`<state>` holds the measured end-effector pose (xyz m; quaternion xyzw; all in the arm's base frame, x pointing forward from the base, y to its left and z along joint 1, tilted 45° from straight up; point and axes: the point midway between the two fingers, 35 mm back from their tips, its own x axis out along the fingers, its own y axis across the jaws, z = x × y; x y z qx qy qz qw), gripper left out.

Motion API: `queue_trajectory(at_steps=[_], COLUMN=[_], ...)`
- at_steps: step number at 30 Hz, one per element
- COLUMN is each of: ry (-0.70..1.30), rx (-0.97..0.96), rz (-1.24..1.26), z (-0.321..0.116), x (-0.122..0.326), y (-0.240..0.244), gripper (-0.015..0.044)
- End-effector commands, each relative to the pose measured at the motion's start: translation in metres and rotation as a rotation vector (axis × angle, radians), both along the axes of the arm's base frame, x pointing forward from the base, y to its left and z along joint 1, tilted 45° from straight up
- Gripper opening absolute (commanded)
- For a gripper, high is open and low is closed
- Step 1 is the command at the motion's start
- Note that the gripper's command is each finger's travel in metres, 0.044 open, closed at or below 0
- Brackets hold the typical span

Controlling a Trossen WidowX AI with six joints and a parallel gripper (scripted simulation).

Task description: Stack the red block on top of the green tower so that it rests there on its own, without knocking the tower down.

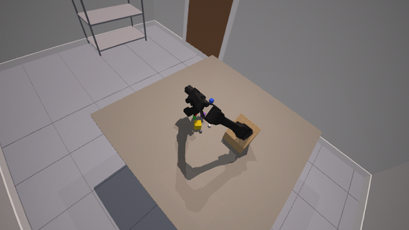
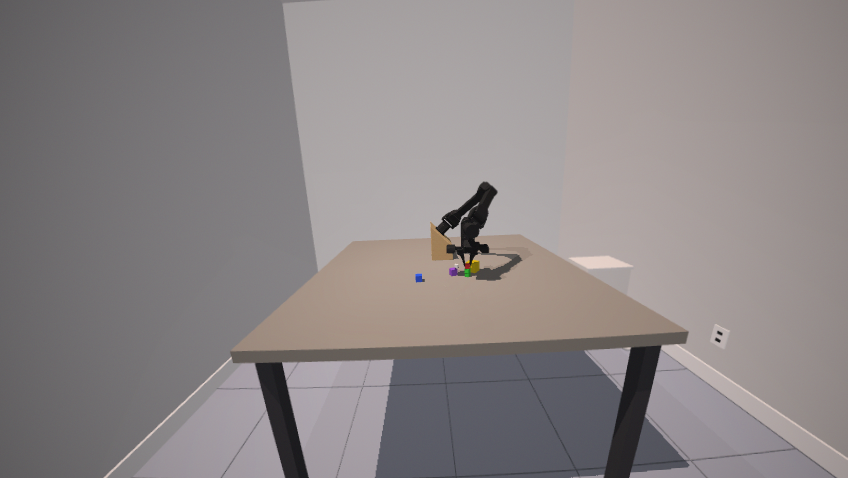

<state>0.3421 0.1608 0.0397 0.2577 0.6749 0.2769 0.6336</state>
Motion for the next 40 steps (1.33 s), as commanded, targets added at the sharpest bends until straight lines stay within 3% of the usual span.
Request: queue_trajectory(at_steps=[1,5,22,40], ry=[0.002,0.002,0.002,0.002], rx=[0.002,0.002,0.000,0.000], rz=[-0.002,-0.002,-0.002,-0.002], z=[-0.0001,0.0035,0.0005,0.0005], x=[0.0000,0.0008,0.0001,0.0001], y=[0.0007,-0.0032,-0.0004,-0.0004], gripper=[0.0000,0.0000,0.0440,0.0440])
